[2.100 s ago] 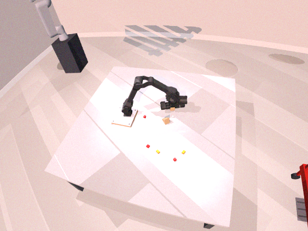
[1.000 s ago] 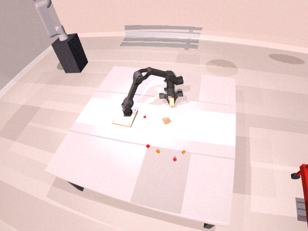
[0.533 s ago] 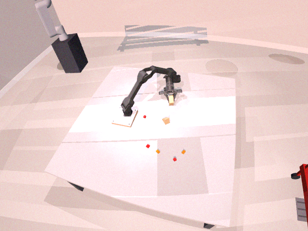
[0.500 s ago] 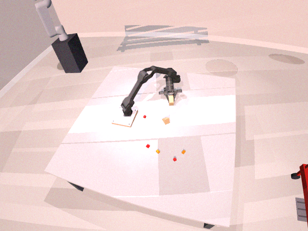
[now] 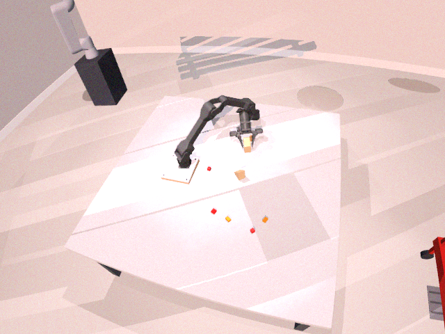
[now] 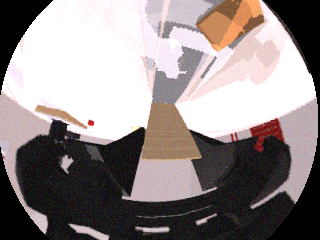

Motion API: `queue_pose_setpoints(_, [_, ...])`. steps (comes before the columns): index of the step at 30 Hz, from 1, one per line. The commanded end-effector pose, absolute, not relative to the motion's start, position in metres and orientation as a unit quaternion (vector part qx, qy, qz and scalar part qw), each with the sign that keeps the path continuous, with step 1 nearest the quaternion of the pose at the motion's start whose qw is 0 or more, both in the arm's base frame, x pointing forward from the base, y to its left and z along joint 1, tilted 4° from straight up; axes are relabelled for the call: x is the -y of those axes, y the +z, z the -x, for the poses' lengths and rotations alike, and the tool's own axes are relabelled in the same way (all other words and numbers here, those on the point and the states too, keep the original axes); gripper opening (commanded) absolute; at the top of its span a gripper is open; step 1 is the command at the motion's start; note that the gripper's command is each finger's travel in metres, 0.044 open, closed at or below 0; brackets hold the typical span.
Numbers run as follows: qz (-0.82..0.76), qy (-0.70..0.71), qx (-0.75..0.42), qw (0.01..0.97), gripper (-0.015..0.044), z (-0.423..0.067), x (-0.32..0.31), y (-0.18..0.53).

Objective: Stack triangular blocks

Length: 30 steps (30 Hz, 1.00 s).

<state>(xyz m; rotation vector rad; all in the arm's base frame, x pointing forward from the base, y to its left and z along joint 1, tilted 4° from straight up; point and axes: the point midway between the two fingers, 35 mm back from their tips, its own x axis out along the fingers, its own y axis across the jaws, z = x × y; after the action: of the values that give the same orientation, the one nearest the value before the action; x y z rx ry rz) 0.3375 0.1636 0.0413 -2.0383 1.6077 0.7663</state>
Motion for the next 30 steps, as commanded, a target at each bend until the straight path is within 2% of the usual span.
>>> queue_pose_setpoints(1, [0.734, 0.28, -0.58, 0.213, 0.0341, -0.336, -0.163, 0.04])
queue_pose_setpoints(5, [0.734, 0.28, -0.58, 0.213, 0.044, -0.336, -0.163, 0.04])
queue_pose_setpoints(12, [0.735, 0.281, -0.578, 0.213, 0.044, -0.337, -0.164, 0.043])
queue_pose_setpoints(19, [0.773, 0.302, -0.511, 0.222, 0.044, -0.331, -0.165, 0.139])
queue_pose_setpoints(24, [0.769, 0.299, -0.512, 0.238, 0.044, -0.332, -0.169, 0.139])
queue_pose_setpoints(30, [0.726, 0.318, -0.514, 0.328, 0.044, -0.314, -0.251, 0.098])
